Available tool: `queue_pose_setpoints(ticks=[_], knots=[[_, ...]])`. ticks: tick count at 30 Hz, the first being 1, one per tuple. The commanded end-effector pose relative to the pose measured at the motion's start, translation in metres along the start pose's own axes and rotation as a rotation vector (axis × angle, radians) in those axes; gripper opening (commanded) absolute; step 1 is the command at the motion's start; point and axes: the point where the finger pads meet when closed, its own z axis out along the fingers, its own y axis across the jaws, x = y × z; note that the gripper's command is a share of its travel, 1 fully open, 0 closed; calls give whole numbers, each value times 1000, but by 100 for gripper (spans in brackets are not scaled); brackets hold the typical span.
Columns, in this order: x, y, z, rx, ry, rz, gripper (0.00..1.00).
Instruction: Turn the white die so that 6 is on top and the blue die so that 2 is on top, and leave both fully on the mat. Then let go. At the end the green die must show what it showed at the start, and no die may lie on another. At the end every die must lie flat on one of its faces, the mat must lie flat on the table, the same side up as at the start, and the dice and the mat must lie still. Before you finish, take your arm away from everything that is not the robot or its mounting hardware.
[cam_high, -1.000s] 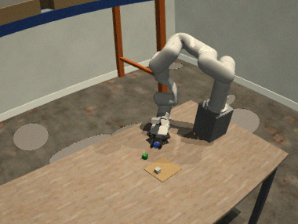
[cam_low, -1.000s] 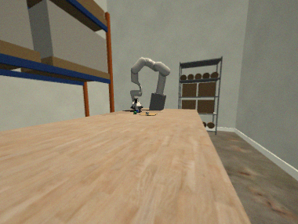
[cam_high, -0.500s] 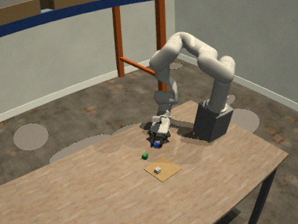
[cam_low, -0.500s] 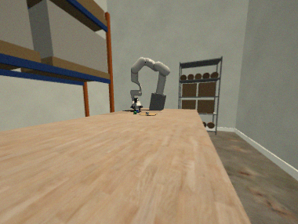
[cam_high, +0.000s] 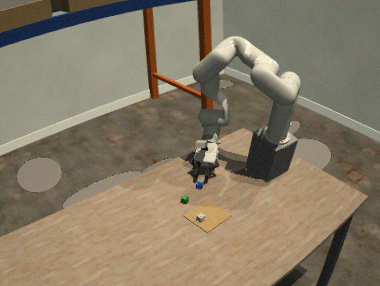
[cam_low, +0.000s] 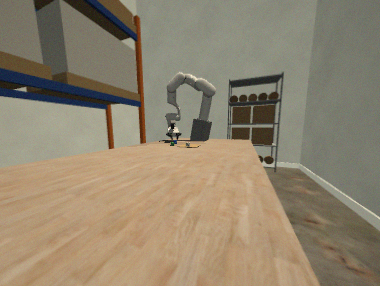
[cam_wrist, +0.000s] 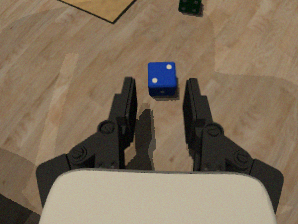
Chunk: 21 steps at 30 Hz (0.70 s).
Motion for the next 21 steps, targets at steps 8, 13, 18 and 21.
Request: queue_pose_setpoints(ticks=[8,13,18,21], knots=[[4,1,-4,0,0,-2,42],[19,1,-12,0,0,-2,42],[39,1,-22,0,0,-2,42],[48,1,-27,0,0,-2,42]])
